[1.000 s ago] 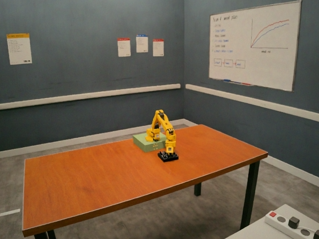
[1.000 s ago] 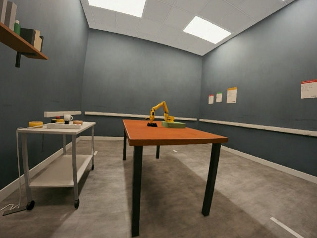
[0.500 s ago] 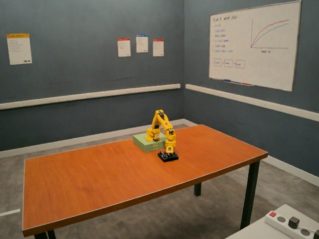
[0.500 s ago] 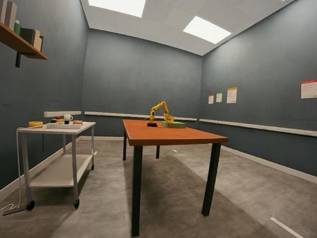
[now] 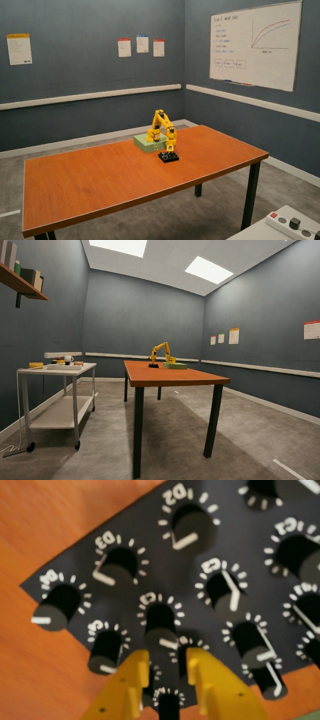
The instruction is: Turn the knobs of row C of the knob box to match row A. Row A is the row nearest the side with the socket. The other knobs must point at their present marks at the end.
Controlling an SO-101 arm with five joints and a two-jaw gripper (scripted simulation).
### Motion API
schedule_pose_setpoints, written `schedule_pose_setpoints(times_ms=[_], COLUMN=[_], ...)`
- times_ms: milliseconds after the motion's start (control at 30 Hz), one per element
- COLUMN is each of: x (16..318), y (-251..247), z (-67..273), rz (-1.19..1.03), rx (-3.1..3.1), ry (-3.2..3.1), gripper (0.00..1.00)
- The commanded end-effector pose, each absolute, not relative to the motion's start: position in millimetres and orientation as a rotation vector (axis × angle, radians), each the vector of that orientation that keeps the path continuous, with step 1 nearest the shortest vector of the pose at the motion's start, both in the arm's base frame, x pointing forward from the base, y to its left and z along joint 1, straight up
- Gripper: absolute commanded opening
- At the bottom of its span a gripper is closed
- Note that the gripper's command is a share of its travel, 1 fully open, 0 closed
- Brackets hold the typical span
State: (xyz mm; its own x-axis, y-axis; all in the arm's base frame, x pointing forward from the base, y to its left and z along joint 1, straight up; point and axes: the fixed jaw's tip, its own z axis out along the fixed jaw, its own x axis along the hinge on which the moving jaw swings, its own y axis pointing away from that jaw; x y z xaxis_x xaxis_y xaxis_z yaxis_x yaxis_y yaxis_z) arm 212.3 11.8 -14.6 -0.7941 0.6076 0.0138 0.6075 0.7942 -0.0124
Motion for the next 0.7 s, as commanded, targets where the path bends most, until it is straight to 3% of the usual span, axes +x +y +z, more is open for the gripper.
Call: schedule_pose_setpoints(times_ms=[0,667], x=[215.3,214.5], y=[13.2,13.1], z=[-4.5,6.2], rz=[0.0,0.0], rx=[-0.99,-0.99], ry=[-2.982,-2.982], gripper=[0.08,0.08])
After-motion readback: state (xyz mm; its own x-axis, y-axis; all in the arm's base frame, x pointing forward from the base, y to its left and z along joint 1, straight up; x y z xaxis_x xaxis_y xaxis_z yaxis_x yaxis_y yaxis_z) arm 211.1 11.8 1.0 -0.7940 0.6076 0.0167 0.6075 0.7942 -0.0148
